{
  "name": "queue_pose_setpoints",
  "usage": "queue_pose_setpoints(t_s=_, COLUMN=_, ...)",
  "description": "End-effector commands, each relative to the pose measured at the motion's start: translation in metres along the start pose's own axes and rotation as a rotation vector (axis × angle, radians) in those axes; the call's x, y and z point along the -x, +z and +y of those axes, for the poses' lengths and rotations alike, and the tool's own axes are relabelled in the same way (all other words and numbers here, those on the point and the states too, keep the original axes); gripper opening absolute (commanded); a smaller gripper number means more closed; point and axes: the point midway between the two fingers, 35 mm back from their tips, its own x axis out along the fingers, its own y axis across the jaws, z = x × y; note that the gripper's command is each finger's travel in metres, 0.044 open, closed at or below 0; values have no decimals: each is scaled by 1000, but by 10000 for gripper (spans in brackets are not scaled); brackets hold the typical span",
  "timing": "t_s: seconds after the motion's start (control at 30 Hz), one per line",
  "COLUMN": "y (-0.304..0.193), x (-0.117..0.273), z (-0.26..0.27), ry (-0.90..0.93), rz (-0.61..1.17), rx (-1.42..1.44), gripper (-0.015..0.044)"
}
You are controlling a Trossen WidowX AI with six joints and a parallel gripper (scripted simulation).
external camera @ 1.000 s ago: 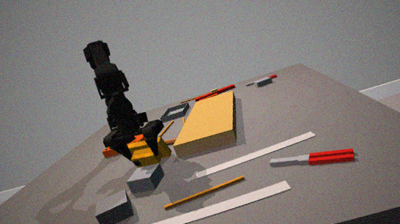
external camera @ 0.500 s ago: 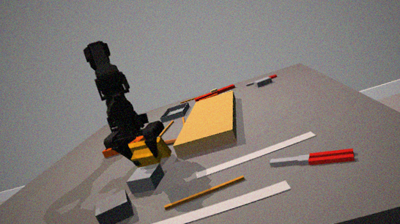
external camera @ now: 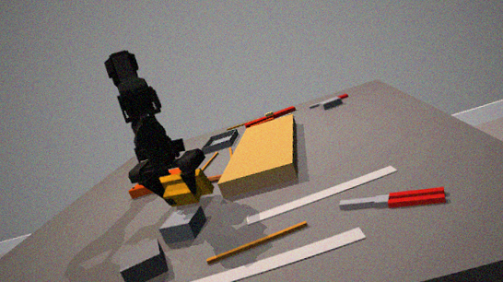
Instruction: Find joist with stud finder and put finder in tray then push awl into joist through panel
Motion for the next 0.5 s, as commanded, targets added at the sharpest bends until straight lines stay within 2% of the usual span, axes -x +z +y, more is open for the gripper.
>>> queue_pose_setpoints(t_s=0.0, y=0, x=13, z=-2, ry=-11, rz=11, rx=2, gripper=0)
queue_pose_setpoints(t_s=0.47, y=3, x=39, z=-1, ry=-11, rz=11, rx=2, gripper=0)
